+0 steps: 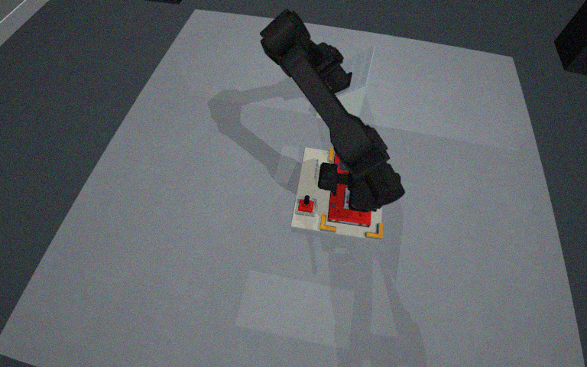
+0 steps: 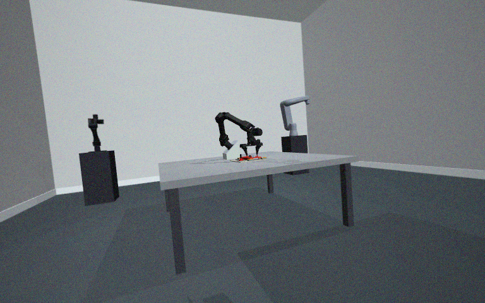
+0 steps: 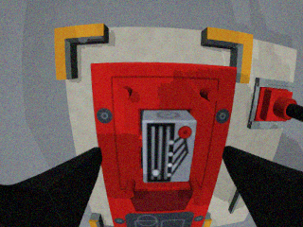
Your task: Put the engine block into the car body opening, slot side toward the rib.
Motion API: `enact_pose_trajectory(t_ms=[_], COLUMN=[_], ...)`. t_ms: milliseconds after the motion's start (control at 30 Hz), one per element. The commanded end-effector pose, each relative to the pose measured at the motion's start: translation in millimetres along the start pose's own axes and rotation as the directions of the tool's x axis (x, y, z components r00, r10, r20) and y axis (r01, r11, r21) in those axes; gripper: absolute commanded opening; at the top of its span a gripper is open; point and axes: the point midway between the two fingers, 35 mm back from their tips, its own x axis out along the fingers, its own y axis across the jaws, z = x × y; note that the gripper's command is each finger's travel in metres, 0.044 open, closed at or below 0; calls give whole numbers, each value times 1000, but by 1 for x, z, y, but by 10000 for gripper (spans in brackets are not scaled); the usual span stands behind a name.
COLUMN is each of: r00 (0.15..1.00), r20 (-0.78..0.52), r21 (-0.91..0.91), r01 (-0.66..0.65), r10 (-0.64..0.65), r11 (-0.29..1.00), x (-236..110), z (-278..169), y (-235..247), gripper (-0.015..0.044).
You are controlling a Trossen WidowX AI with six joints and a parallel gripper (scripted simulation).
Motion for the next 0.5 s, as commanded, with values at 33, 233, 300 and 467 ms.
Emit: enact_pose_trajectory(t_ms=[33, 233, 300, 467], r00=[1000, 1000, 1000, 1000], r20=[1, 4, 4, 4], r21=[0, -2, -2, -2], r01=[1, 3, 3, 3], r10=[-1, -3, -3, -3], r11=[1000, 1000, 1000, 1000], x=[-2, -15, -15, -15], z=[0, 0, 0, 0], y=[0, -2, -2, -2], gripper=[440, 440, 414, 282])
